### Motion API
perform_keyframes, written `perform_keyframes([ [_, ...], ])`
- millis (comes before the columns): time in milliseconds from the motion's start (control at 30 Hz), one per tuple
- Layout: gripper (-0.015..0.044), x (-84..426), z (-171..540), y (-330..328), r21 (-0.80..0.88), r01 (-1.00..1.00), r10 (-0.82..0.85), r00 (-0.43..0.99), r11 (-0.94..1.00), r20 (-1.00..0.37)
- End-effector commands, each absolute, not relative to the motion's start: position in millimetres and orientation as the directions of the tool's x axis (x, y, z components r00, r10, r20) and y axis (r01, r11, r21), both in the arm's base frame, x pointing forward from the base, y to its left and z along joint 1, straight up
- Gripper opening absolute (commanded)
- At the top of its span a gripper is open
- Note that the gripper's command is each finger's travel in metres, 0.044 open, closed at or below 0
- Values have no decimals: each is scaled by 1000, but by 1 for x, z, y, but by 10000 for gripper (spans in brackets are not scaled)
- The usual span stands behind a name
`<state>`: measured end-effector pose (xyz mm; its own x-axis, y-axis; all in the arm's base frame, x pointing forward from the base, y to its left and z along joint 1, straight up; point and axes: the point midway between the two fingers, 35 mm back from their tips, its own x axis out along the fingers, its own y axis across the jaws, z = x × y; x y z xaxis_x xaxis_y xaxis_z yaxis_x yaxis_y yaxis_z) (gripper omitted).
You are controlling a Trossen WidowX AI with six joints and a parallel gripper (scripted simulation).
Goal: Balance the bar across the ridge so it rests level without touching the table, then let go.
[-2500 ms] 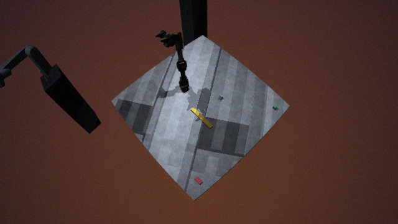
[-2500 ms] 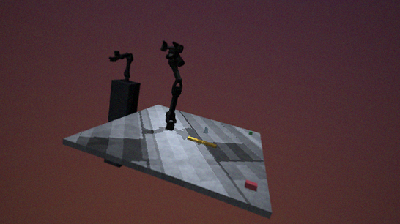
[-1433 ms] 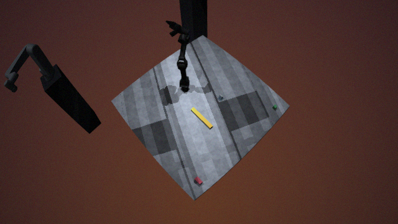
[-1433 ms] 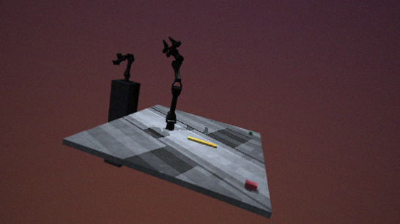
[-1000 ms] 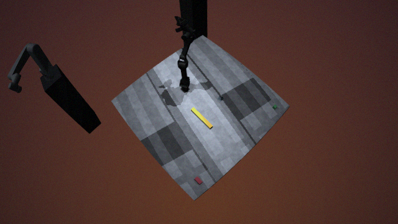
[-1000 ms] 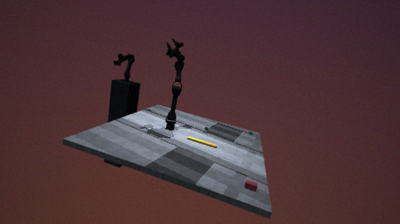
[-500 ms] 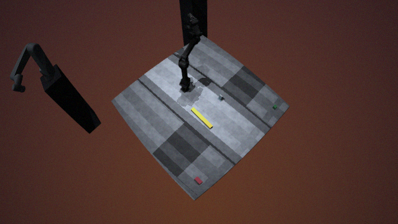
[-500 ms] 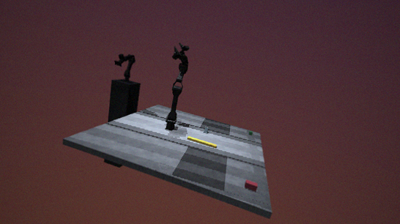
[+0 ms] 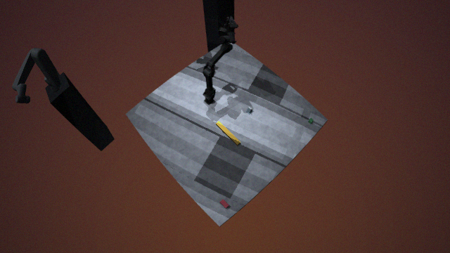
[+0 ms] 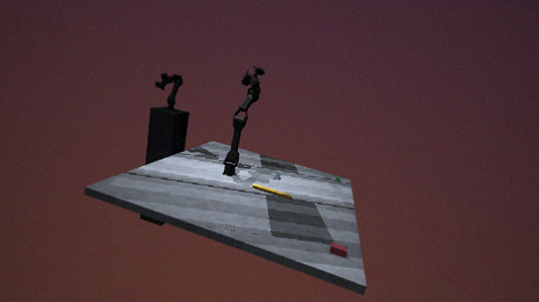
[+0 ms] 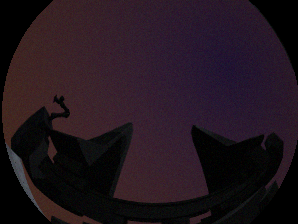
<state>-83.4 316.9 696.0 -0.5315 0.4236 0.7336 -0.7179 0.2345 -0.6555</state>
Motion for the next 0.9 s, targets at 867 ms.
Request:
perform_keyframes([
  [867,315,125,595,422,-547,-793,880,-28,269,473],
])
